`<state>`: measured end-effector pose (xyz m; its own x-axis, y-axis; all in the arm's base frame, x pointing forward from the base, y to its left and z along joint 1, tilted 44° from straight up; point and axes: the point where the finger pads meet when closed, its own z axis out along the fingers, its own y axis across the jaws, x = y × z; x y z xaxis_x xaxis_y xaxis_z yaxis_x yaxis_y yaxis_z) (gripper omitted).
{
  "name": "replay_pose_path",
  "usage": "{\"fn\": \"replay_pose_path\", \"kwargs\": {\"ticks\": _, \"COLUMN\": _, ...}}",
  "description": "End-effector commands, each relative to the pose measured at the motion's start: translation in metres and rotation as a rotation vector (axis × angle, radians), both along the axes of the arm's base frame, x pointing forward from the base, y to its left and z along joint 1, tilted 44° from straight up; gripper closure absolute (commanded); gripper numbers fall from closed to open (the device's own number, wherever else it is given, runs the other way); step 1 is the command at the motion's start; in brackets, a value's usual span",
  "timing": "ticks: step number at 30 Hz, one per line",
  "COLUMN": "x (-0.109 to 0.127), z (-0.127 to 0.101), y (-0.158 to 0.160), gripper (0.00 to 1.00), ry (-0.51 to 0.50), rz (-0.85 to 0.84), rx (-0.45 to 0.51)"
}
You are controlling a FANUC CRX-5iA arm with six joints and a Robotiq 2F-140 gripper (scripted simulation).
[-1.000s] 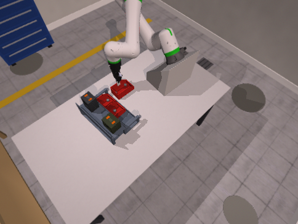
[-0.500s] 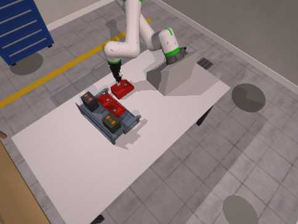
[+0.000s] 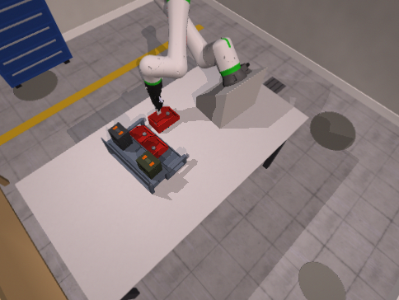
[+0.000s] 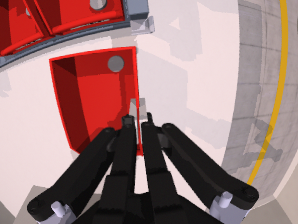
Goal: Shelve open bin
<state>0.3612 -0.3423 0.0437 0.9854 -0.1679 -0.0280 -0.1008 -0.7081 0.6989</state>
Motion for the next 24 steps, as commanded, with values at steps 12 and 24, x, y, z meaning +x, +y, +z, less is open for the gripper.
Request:
{"fn": "replay_pose_path", "kwargs": {"ticks": 12, "x": 0.0003, "z": 0.0009, "y": 0.0009, "gripper": 1.0, "ry": 0.0, "rz": 0.0, "rx": 0.0}}
{"fn": "replay_pose_path", "kwargs": {"ticks": 24, "x": 0.0012, "z": 0.0057, "y": 0.0055, "gripper": 1.0, "ry": 0.0, "rz": 0.0, "rx": 0.0}}
